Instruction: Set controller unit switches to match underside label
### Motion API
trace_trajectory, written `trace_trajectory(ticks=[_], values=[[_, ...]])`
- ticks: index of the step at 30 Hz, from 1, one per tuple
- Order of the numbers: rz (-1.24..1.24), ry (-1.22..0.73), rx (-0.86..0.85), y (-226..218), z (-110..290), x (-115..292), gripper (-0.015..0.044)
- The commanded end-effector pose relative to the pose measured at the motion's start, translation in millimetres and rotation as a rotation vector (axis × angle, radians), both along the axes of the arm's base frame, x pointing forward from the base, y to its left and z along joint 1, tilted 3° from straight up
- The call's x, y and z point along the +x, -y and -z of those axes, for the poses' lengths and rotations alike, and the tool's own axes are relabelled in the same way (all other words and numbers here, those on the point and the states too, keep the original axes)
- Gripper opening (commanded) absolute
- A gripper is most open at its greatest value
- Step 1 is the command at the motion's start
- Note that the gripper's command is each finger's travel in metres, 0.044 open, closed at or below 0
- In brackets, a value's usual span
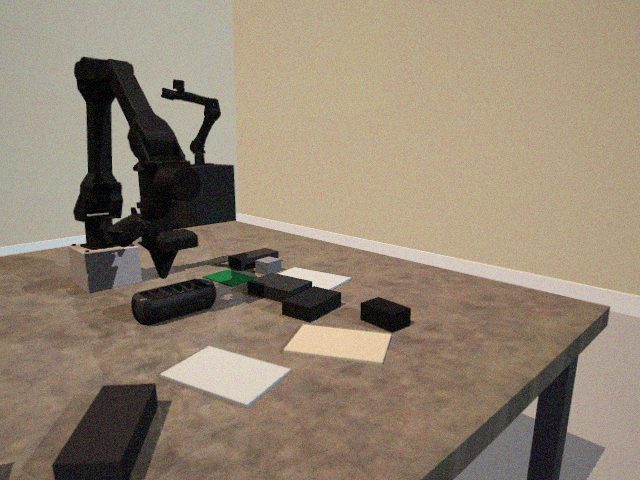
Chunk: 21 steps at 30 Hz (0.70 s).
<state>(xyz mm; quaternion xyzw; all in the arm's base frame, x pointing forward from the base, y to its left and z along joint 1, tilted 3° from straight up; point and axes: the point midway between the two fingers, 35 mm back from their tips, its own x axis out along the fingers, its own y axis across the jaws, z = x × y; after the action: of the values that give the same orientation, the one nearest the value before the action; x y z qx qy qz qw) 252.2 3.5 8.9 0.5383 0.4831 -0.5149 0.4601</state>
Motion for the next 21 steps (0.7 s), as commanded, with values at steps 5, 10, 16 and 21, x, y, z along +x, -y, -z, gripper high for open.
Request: trace_trajectory(ticks=[5, 10, 16, 21], values=[[0.002, 0.001, -0.003, 0, 0, 1, 0.0], [0.0, 0.001, 0.0, 1, -25, 1, 0.0079], [0.0, 0.001, 0.0, 2, -50, 0, 0.0236], [0.0, 0.001, 0.0, 2, -50, 0, 0.0105]])
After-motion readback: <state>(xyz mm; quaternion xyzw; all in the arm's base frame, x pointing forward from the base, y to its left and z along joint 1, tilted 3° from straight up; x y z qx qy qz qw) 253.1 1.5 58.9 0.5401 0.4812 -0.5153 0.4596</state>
